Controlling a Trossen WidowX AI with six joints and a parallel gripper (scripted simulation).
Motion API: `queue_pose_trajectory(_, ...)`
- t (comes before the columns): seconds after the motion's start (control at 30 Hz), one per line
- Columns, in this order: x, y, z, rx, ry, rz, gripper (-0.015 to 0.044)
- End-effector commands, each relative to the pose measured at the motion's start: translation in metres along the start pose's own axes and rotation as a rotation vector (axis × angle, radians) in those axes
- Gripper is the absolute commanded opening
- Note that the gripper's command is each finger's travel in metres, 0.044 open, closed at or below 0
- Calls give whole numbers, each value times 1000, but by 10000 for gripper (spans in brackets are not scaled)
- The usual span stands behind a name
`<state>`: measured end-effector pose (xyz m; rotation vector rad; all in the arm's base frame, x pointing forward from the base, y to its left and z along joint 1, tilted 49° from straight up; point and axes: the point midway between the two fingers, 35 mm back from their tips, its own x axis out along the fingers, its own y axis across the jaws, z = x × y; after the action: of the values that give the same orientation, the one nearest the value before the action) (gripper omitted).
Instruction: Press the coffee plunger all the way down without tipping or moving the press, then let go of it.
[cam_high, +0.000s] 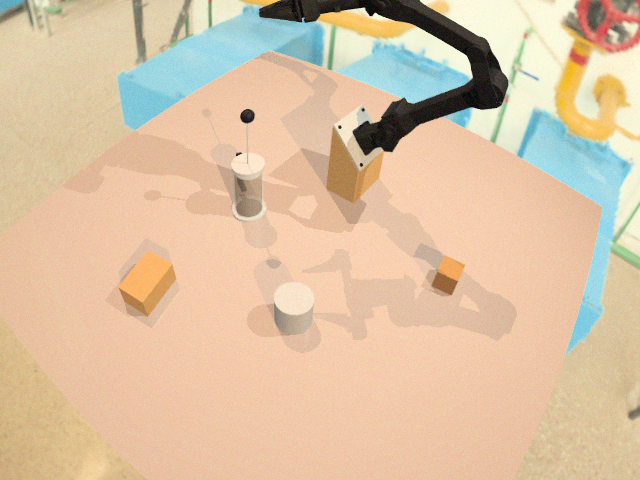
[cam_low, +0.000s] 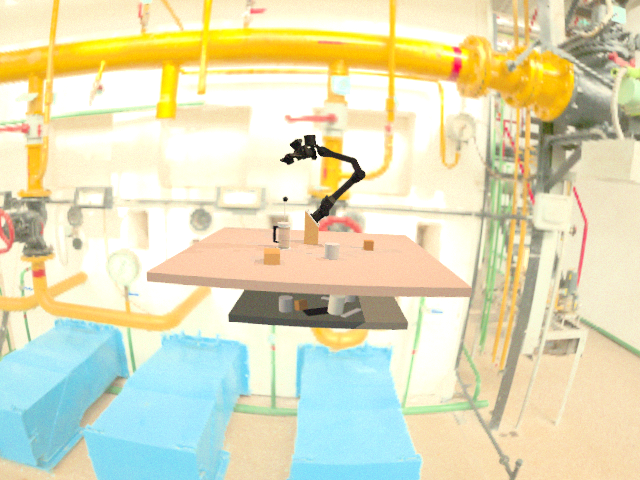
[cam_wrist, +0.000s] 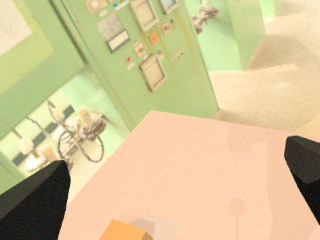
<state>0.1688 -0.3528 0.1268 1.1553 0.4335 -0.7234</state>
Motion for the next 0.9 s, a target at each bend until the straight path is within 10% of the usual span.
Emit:
queue_pose_trajectory(0.0,16,-7,-75,-214,206,66,440)
queue_pose_trajectory(0.87,44,-21,-186,-379,340,167,440)
